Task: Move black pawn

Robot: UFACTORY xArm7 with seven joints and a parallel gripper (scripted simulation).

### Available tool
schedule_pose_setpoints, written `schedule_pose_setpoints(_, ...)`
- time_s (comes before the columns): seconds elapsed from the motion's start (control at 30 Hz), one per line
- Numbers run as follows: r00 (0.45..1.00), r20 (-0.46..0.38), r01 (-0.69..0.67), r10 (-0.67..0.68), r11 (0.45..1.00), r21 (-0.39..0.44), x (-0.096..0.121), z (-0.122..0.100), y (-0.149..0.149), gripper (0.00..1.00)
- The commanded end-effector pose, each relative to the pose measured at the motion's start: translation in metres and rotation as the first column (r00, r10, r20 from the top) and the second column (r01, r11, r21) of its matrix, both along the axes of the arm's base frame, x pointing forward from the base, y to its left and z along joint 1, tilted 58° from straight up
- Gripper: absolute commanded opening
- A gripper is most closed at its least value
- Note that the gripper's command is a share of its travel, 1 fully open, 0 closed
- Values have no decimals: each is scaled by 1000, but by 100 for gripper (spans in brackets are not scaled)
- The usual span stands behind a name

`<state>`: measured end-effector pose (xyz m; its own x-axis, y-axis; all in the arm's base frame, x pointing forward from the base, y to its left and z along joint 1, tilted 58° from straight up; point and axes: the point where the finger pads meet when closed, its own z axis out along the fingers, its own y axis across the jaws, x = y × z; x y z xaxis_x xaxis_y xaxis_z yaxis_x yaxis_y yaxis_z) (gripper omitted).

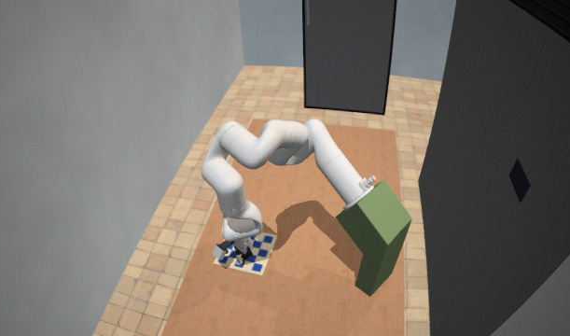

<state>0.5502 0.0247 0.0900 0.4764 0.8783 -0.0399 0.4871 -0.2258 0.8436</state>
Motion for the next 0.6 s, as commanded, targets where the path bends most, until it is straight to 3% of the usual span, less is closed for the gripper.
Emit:
schedule_pose_setpoints(0.0, 1000, 1, -2, 2, 1000, 1, 0, 1, 1, 34)
schedule_pose_setpoints(0.53, 1000, 1, -2, 2, 1000, 1, 0, 1, 1, 34)
schedule_pose_setpoints(0.57, 1000, 1, -2, 2, 1000, 1, 0, 1, 1, 0)
